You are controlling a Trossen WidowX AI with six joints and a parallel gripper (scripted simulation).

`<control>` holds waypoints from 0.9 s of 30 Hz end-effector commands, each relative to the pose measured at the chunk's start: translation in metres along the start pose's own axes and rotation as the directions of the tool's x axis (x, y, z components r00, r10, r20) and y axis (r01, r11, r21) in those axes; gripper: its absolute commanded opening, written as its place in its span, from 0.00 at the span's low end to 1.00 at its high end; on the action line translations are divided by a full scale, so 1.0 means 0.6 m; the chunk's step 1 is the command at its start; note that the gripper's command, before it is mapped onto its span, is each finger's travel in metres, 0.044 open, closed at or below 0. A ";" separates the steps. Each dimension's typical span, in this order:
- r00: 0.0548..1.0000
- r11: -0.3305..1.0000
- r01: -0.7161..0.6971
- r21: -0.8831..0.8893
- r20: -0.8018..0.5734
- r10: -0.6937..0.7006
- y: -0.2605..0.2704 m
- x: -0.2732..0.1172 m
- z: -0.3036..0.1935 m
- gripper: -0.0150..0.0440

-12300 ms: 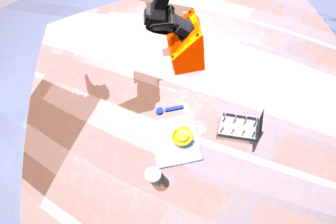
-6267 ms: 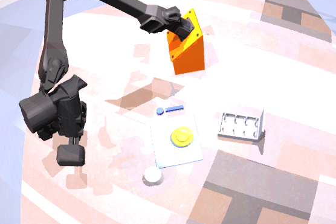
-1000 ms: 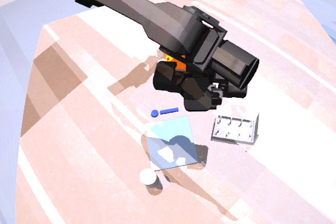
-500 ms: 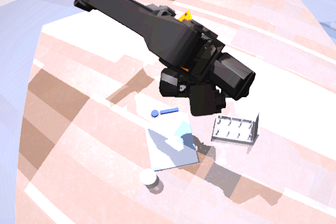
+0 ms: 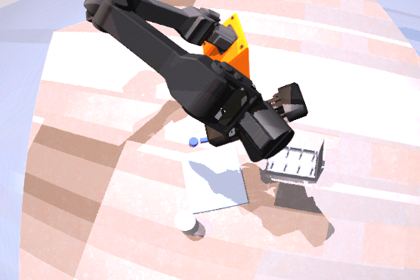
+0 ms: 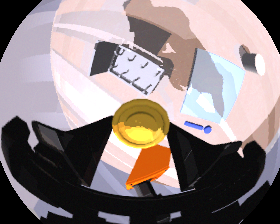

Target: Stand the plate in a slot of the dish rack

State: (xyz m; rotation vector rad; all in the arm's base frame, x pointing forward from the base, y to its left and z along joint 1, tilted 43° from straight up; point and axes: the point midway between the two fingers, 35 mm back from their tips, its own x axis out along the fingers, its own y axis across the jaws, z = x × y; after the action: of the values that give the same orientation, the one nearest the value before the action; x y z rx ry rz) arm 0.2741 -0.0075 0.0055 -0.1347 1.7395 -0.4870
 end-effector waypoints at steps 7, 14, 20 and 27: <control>0.987 0.973 -0.160 -0.169 -0.038 0.155 -0.002 0.036 -0.001 0.25; 0.962 0.918 -0.269 -0.291 -0.043 0.268 -0.004 0.058 0.000 0.25; 0.931 0.851 -0.346 -0.395 -0.033 0.363 -0.006 0.073 0.002 0.25; 0.884 0.757 -0.403 -0.515 -0.007 0.467 -0.009 0.089 0.005 0.25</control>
State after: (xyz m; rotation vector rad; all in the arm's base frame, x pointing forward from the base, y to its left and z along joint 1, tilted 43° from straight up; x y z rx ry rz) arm 0.2655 -0.0304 -0.0381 -0.1164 1.6993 0.2675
